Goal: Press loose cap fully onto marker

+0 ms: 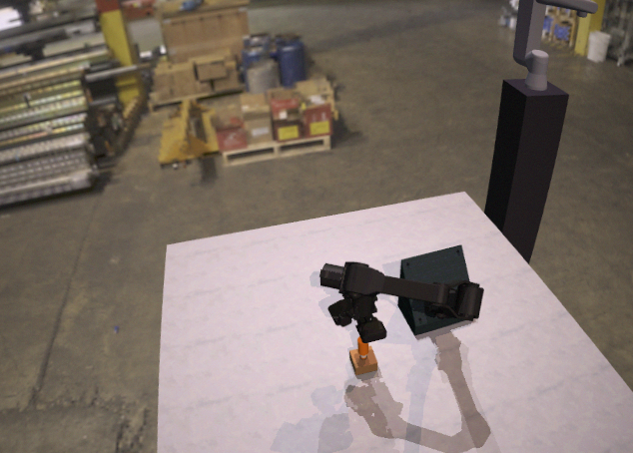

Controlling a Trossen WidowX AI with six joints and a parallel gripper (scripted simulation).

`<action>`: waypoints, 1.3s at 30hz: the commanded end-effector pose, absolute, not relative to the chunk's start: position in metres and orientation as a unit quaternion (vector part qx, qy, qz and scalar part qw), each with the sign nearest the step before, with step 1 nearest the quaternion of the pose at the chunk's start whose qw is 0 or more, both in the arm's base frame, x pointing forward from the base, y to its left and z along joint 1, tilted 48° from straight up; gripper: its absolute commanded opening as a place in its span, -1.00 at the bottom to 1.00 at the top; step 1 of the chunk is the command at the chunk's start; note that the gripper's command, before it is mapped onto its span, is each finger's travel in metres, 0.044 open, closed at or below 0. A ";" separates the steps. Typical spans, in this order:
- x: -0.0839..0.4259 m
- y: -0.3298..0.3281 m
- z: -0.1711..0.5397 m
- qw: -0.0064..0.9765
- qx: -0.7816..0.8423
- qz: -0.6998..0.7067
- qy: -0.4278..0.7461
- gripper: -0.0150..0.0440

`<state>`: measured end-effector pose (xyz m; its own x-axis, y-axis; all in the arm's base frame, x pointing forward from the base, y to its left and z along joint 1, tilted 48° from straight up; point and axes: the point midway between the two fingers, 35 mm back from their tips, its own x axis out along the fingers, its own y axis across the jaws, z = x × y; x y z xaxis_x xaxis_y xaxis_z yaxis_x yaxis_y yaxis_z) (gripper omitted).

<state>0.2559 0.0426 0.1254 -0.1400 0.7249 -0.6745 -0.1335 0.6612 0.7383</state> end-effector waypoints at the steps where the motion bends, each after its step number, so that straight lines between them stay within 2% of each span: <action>1: 0.255 0.043 0.123 0.612 0.230 0.340 0.676 -0.16; 5: 0.255 0.043 0.123 0.612 0.230 0.340 0.676 -0.49; 39: 0.250 0.069 0.099 0.613 0.230 0.340 0.675 -0.49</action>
<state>0.2520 0.0649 0.1010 -0.1476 0.7252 -0.6726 -0.1038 0.6649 0.7397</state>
